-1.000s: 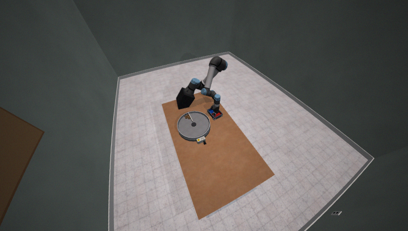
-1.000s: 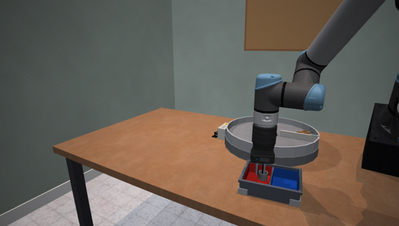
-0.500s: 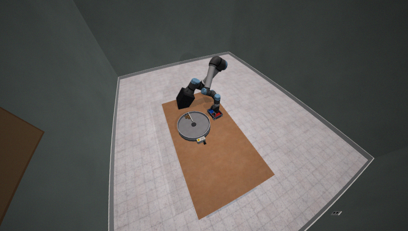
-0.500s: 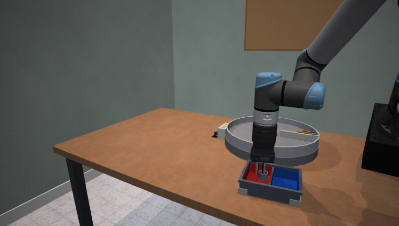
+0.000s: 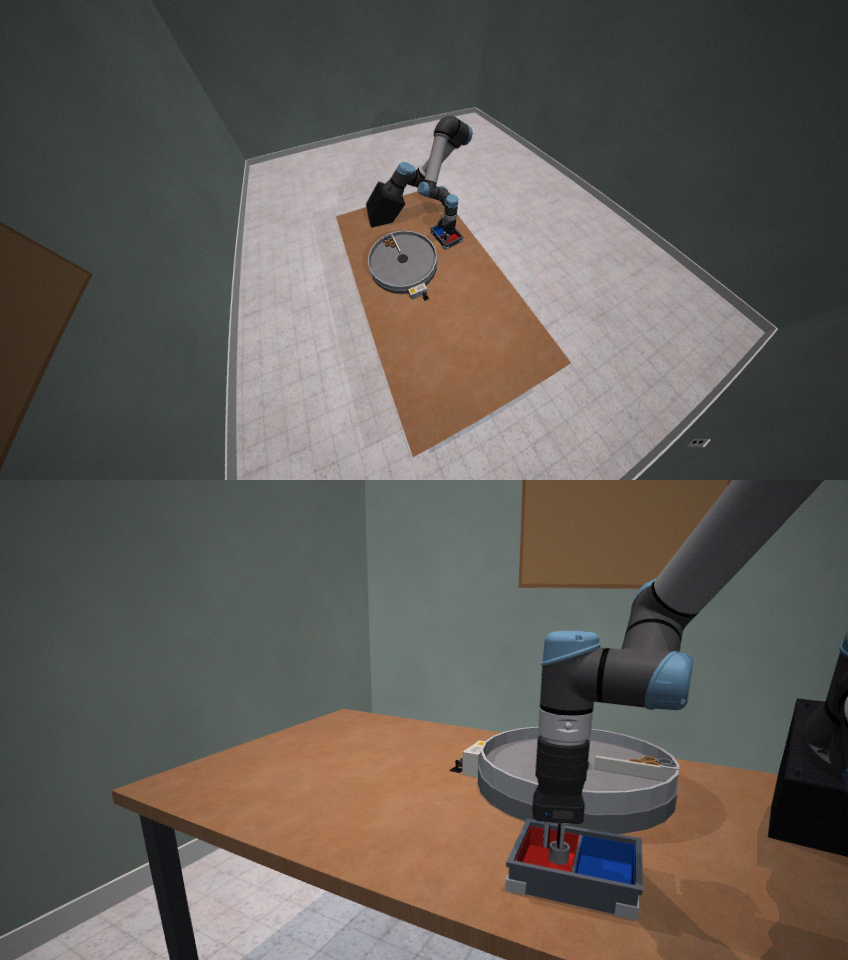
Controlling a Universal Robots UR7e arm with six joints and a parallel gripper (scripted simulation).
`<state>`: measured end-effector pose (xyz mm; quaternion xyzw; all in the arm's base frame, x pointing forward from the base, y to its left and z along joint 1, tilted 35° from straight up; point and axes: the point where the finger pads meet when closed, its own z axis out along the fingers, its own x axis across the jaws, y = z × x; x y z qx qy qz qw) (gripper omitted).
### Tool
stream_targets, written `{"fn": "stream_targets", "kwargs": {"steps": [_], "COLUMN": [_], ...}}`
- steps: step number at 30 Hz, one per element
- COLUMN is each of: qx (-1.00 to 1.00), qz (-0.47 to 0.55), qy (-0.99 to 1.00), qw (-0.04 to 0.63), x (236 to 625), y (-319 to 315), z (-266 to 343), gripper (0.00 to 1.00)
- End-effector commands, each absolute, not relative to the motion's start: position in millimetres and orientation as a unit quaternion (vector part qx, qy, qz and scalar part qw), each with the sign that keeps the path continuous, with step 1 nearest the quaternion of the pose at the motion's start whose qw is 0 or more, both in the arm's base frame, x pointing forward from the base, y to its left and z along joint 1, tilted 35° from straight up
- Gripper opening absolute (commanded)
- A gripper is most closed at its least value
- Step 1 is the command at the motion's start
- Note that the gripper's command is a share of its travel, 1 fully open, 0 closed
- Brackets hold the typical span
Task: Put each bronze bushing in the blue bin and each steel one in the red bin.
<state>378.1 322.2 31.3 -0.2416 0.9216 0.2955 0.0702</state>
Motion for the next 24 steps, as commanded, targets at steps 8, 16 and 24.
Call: {"fn": "stream_targets", "kwargs": {"steps": [8,16,24], "qx": [-0.242,-0.242,-0.242], "qz": [0.296,0.296,0.296], "qy": [0.922,0.922,0.922], "qw": [0.071,0.071,0.071], "x": [378.5,378.6,378.6], "y": [320.9,319.2,317.4], "z": [33.4,35.8,38.3], "gripper": [0.42,0.42,0.42]}}
